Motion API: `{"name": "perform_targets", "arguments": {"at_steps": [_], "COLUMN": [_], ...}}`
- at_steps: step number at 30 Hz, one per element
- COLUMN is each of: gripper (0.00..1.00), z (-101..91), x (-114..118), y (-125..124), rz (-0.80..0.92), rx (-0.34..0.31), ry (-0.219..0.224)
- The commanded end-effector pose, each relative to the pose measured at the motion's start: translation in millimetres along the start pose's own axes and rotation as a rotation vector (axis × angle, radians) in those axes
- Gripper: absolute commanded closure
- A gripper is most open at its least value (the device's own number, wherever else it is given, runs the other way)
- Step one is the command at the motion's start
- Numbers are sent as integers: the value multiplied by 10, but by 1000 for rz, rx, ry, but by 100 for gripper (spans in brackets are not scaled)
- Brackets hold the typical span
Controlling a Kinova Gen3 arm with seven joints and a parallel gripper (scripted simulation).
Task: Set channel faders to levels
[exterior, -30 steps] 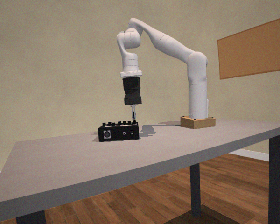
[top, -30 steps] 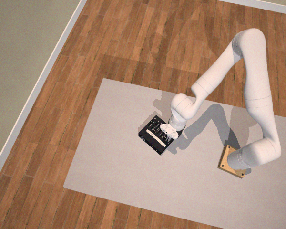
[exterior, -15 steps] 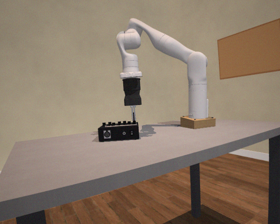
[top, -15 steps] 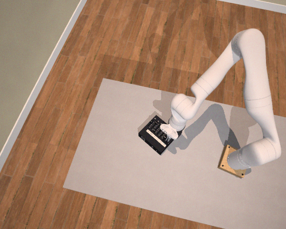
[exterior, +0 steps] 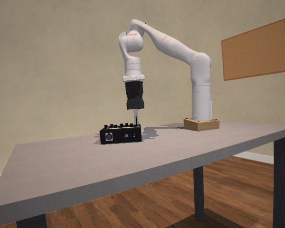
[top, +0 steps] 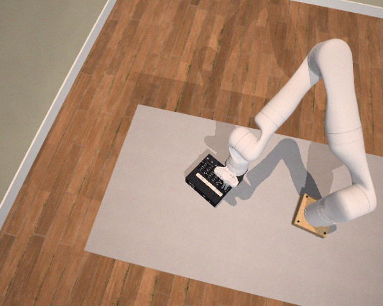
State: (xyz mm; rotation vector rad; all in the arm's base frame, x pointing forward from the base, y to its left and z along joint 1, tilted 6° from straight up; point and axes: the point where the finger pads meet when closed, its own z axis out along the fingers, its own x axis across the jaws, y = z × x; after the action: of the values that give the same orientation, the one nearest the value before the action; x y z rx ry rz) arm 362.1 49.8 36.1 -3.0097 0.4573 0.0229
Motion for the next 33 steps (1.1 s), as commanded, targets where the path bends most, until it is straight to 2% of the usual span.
{"name": "perform_targets", "arguments": {"at_steps": [1,33], "gripper": [100,100], "z": [2,2], "x": [-1,-1], "y": [-5,52], "rz": [-1,-1], "rx": [0,0], "ry": [0,0]}}
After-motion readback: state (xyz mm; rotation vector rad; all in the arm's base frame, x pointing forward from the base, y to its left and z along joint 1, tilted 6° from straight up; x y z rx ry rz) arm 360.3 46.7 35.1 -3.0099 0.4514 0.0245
